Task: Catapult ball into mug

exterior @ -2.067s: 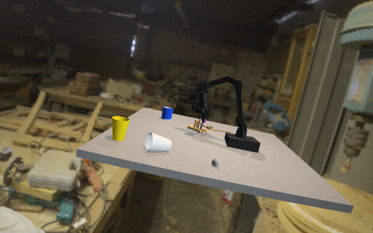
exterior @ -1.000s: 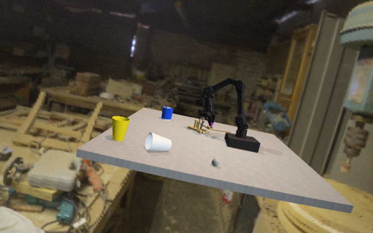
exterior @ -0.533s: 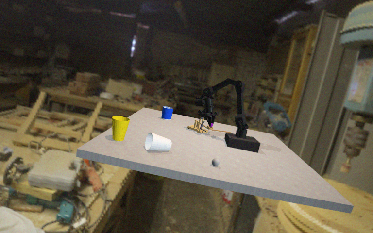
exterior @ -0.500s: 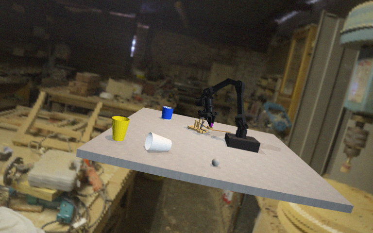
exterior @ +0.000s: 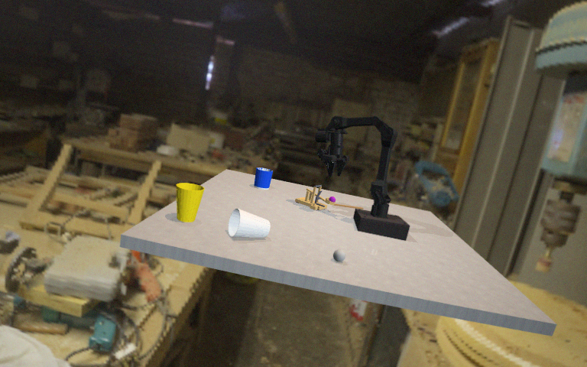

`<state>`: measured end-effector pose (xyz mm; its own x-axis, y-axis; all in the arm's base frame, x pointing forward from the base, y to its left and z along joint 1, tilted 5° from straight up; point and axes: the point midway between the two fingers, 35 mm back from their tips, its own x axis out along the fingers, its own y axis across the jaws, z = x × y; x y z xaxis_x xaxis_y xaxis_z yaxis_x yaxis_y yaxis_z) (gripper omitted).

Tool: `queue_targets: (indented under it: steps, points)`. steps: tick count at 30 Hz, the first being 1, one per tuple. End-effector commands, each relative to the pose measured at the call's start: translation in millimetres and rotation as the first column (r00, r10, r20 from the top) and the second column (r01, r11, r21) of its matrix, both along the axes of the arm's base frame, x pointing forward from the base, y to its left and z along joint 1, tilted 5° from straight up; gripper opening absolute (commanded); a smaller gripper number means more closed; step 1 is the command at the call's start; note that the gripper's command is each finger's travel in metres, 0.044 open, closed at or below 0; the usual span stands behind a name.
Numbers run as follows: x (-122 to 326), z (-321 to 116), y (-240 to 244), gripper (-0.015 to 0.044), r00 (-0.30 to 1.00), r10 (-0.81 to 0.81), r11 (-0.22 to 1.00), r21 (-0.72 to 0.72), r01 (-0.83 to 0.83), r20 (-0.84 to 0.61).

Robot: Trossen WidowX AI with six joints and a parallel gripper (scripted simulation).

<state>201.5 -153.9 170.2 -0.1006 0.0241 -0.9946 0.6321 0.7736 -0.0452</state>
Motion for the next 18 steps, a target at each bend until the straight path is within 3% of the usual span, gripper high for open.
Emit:
queue_targets:
  steps: [1,18]
  points:
    - [18.9,-3.9,-14.8,0.044,1.0,-0.002,1.0,-0.017,0.002,0.026]
    - [164.5,74.7,-135.6,0.044,0.878,0.075,0.934,-0.341,0.105,0.473]
